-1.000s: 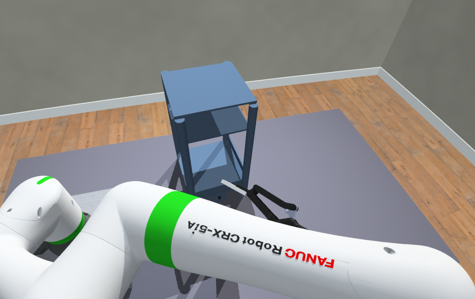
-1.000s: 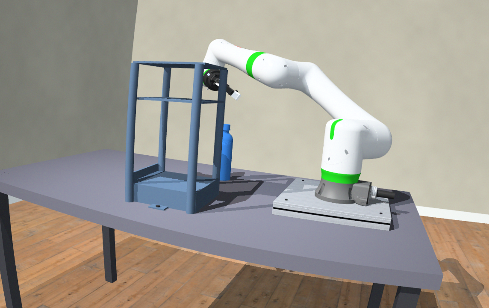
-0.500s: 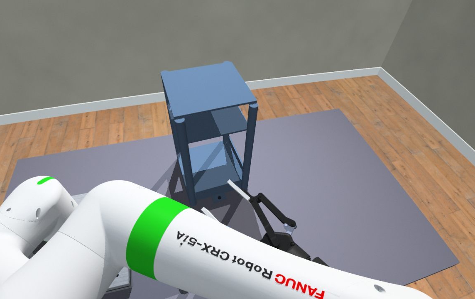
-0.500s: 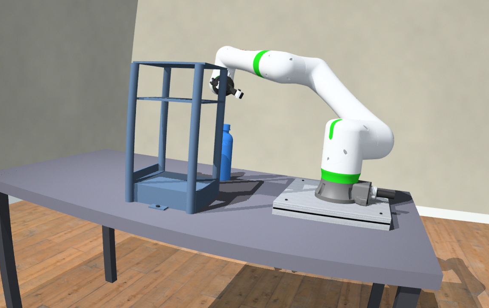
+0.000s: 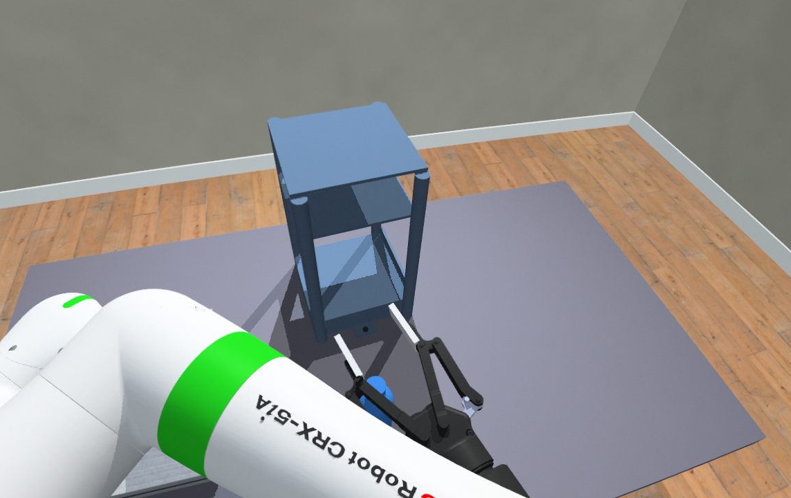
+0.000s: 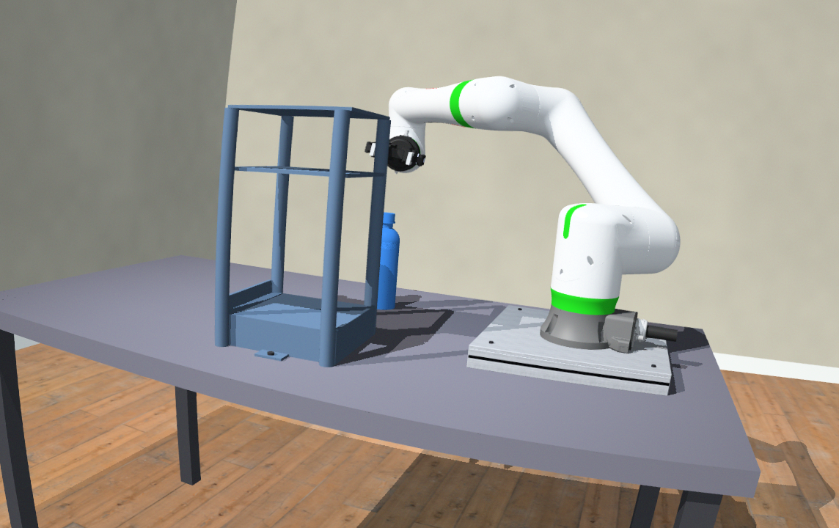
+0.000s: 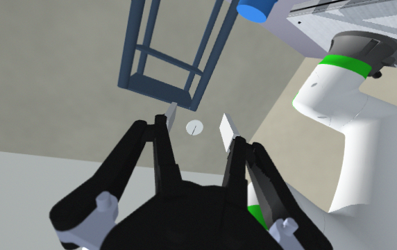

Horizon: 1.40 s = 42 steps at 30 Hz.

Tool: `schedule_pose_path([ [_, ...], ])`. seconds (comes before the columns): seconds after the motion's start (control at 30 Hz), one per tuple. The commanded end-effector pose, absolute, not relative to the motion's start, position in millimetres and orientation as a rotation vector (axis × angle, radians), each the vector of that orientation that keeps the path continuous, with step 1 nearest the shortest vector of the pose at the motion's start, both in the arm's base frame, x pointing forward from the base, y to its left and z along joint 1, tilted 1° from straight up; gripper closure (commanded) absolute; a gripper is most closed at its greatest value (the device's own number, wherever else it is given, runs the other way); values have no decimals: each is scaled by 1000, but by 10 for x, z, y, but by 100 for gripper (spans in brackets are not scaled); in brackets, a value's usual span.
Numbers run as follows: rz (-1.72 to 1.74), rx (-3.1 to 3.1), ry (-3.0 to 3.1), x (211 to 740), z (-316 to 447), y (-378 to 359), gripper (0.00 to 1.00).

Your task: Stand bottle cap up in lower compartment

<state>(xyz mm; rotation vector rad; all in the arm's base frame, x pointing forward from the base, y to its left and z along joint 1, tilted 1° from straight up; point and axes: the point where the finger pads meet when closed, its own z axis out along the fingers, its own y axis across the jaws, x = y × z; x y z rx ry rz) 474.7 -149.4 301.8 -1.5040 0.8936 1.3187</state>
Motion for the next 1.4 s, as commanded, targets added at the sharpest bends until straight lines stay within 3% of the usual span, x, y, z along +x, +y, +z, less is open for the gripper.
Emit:
schedule_pose_path([
  [0.0, 1320, -1430, 992, 4749, 3029, -1491, 50],
  [1.37, 1326, -1310, 1136, 4742, 2861, -1496, 50],
])
